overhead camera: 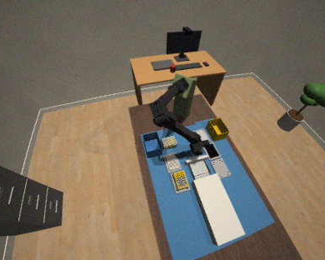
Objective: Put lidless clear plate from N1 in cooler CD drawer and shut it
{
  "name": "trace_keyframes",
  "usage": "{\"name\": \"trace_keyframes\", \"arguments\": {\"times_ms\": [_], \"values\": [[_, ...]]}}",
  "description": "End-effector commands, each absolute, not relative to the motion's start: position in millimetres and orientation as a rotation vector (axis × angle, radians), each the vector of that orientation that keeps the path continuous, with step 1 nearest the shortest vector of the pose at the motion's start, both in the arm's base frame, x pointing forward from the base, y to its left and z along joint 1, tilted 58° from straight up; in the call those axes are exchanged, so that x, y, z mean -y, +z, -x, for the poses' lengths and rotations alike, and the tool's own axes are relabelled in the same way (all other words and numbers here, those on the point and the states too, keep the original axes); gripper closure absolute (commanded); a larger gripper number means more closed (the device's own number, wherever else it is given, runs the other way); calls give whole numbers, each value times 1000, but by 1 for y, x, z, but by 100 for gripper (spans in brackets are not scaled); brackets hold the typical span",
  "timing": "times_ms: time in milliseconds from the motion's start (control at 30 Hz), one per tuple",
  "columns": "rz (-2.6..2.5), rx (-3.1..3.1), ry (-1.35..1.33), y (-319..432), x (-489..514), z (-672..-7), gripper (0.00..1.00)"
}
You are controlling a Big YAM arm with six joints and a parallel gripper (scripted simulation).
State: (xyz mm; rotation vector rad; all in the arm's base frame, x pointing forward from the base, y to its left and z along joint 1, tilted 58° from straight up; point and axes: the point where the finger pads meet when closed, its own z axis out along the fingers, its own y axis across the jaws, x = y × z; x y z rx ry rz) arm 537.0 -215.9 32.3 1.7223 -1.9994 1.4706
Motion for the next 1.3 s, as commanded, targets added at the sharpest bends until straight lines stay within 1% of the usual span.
{"name": "trace_keyframes", "arguments": {"times_ms": [0,933,1267], "values": [[-1722,1996,1441,22,223,-531,100],[-1722,1996,1441,22,223,-531,100],[-1730,2003,1446,30,213,-546,100]]}}
